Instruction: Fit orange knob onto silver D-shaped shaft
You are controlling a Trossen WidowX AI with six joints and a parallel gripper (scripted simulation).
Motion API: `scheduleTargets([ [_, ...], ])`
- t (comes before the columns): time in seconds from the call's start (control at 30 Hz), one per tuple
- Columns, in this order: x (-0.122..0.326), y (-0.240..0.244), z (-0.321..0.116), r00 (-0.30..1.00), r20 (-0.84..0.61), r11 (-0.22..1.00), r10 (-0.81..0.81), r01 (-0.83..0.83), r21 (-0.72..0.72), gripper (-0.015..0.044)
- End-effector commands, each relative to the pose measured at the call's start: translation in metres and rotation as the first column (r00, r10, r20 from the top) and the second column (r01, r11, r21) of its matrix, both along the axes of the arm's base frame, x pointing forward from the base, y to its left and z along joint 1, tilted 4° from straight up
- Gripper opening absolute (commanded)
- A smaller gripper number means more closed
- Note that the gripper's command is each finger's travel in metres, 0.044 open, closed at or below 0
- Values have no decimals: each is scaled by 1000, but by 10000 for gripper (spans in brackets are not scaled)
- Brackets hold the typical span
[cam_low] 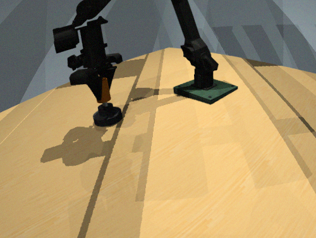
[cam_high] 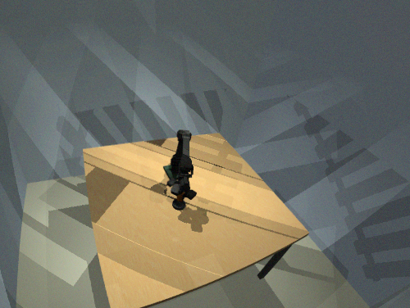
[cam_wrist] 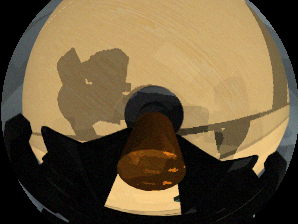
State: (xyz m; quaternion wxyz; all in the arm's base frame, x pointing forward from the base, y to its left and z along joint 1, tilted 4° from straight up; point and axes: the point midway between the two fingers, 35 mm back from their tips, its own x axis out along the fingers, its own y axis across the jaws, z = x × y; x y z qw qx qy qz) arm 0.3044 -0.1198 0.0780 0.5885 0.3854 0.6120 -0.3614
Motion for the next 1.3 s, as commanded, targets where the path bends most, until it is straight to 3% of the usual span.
scheduleTargets([
  [0.0, 0, -1, -1, 1000, -2, 1000, 0, 0, -3, 0],
  [0.53, 0, 0, -1, 998, -4, 998, -61, 61, -4, 0],
  [0.83, 0, 0, -1, 1000, -1, 1000, 17, -17, -3, 0],
  [1.27, 3, -2, 4, 997, -4, 997, -73, 73, -5, 0],
])
